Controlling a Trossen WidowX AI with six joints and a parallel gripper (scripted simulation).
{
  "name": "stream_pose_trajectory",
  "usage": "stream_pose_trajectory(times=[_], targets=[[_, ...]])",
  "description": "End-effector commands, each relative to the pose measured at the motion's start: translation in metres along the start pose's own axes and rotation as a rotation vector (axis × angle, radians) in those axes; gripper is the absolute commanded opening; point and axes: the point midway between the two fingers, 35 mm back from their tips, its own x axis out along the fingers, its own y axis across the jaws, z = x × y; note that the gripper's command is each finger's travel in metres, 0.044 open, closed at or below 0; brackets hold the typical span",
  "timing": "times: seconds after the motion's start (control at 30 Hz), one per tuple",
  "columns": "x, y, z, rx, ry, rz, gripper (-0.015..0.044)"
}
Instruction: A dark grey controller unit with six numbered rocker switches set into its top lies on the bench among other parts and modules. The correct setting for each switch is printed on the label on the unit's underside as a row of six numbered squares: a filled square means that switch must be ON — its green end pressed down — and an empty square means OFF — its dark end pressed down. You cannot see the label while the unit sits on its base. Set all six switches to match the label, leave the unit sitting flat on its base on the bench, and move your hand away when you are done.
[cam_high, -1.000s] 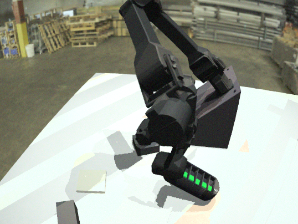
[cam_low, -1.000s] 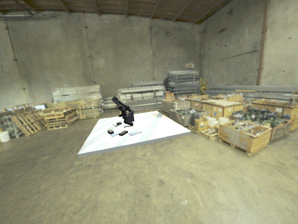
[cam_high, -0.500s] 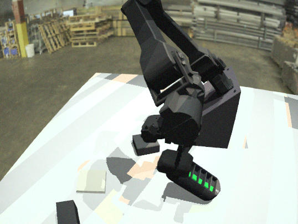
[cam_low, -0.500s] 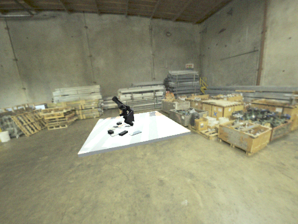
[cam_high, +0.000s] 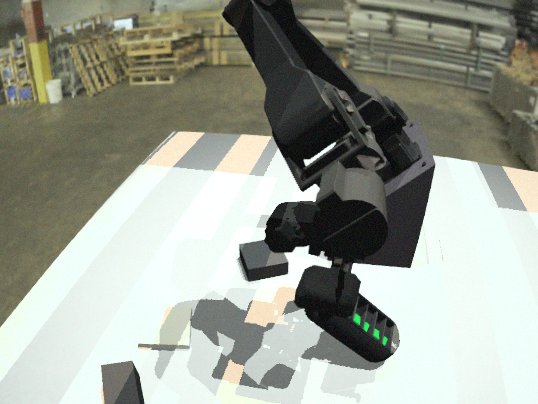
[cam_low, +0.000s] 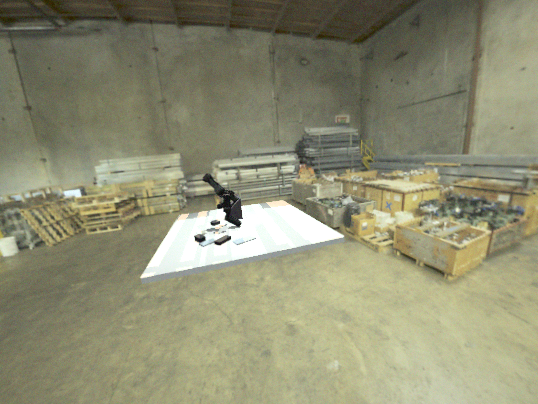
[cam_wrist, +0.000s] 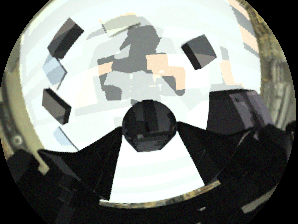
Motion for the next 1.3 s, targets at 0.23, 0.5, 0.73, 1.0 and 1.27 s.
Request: stream_pose_trajectory(times=[0.23,0.5,0.73,1.0,1.27], targets=[[-0.005,0.0,-0.012,-0.001,-0.013,0.001,0.0336],[-0.009,0.0,-0.018,-0.001,-0.029,0.001,0.0336],[-0.011,0.0,-0.023,-0.001,-0.043,0.001,0.0336],[-0.014,0.0,-0.029,-0.001,-0.06,0.001,0.0336],[-0.017,0.0,-0.036,-0.001,-0.077,0.001,0.0336]])
